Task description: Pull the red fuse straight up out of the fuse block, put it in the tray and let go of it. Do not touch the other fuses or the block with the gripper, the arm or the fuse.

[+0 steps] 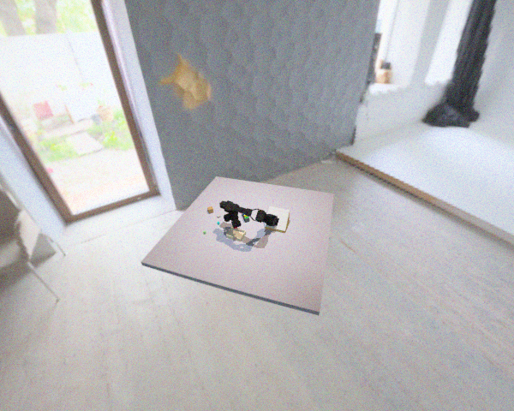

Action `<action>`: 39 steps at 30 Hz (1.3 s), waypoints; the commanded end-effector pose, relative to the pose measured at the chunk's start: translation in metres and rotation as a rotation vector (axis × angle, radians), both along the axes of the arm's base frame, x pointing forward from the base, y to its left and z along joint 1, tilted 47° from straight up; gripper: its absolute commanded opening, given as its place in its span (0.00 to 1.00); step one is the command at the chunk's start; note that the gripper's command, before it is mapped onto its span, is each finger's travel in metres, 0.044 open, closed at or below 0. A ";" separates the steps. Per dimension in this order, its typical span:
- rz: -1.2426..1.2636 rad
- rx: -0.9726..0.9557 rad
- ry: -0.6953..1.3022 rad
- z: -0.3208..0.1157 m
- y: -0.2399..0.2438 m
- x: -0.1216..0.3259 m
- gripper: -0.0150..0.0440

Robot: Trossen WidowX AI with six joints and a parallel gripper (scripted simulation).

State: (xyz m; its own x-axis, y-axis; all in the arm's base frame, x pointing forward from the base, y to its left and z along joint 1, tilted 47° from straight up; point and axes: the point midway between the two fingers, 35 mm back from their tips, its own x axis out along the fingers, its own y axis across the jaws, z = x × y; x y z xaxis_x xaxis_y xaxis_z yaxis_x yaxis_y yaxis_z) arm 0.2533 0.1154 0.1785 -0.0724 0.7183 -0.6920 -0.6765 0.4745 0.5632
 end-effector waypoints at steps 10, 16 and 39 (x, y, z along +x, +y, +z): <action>-0.002 0.005 -0.001 -0.009 0.015 -0.002 0.25; -0.002 0.006 -0.001 -0.016 0.022 -0.003 0.25; 0.000 0.002 -0.003 -0.016 0.022 -0.002 0.81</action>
State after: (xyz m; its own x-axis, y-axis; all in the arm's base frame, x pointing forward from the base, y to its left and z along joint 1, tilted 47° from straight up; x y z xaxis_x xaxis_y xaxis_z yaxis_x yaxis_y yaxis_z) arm 0.2502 0.1421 0.1573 -0.0715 0.7197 -0.6906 -0.6766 0.4737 0.5637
